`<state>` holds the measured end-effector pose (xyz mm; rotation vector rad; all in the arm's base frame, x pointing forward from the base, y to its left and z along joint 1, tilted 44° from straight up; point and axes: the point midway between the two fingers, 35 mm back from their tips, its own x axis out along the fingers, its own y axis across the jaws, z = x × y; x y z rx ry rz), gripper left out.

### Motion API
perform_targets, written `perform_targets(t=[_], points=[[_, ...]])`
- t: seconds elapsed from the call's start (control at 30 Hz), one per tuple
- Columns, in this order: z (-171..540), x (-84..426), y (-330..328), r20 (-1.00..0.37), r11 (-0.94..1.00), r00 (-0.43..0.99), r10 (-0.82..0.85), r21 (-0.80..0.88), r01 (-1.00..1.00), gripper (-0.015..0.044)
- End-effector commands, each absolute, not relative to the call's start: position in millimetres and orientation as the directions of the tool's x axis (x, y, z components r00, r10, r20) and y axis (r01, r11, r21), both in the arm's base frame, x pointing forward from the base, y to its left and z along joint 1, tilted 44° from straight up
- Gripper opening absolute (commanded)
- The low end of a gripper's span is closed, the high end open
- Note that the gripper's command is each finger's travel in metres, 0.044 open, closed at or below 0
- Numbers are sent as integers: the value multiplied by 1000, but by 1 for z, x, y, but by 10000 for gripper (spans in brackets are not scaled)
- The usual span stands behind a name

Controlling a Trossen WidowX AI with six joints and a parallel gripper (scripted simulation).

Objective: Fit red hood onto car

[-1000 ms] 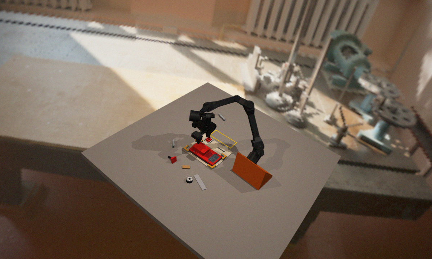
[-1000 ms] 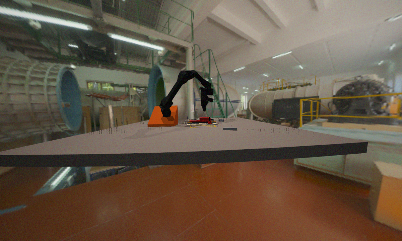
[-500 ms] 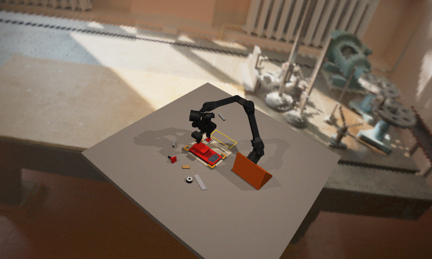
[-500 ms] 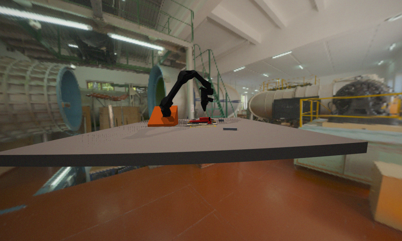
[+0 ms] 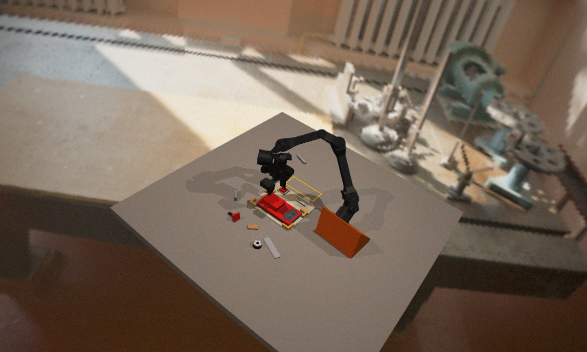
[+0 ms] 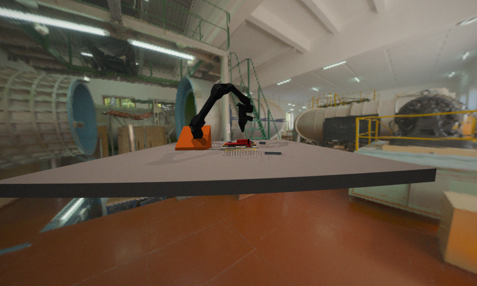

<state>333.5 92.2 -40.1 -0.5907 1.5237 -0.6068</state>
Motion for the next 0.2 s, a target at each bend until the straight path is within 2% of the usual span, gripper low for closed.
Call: perform_targets(t=[0.0,0.17], points=[[-40,333,92,-724,725,-40,-688,-689,0,440],[-40,333,92,-724,725,-40,-688,-689,0,440]])
